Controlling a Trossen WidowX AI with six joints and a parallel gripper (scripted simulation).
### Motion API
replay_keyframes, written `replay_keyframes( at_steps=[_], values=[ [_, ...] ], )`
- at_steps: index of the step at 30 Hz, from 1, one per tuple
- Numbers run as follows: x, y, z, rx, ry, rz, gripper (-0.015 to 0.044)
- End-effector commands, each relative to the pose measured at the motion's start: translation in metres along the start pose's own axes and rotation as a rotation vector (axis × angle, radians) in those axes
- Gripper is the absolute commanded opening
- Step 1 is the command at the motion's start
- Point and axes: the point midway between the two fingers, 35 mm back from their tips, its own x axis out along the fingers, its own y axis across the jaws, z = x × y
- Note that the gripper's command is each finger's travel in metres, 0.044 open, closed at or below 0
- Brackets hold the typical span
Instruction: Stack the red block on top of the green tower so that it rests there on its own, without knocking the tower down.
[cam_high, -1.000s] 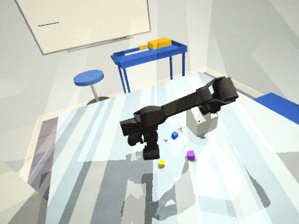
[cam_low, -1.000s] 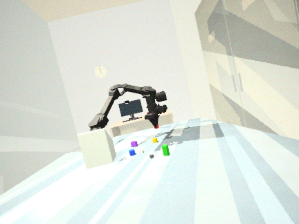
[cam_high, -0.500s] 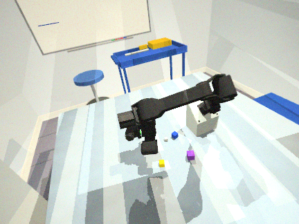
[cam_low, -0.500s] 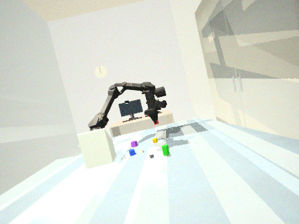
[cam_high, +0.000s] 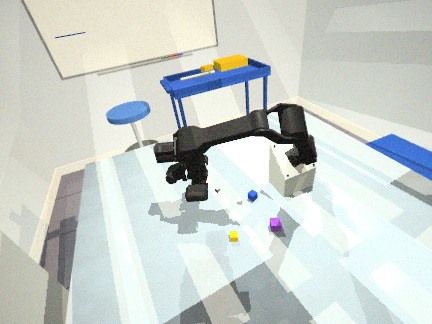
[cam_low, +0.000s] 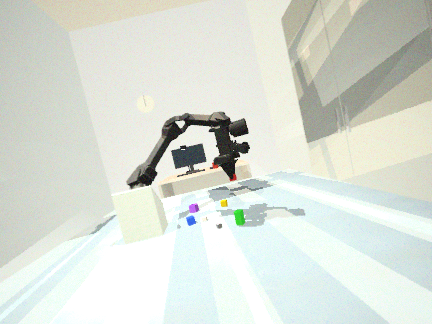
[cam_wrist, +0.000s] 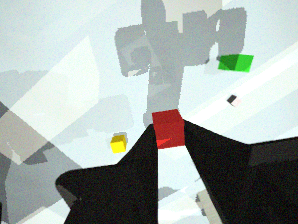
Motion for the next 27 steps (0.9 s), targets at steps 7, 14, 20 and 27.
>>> replay_keyframes(
  at_steps=[7,14,20,27],
  values=[
    [0.005,-0.076,0.021,0.006,0.013,0.000,0.0000],
    [0.009,-0.125,0.026,0.005,0.020,0.013,0.0000],
    [0.011,-0.134,0.027,0.005,0.022,0.016,0.0000],
    [0.049,-0.132,0.026,0.005,0.022,0.018,0.0000]
  ],
)
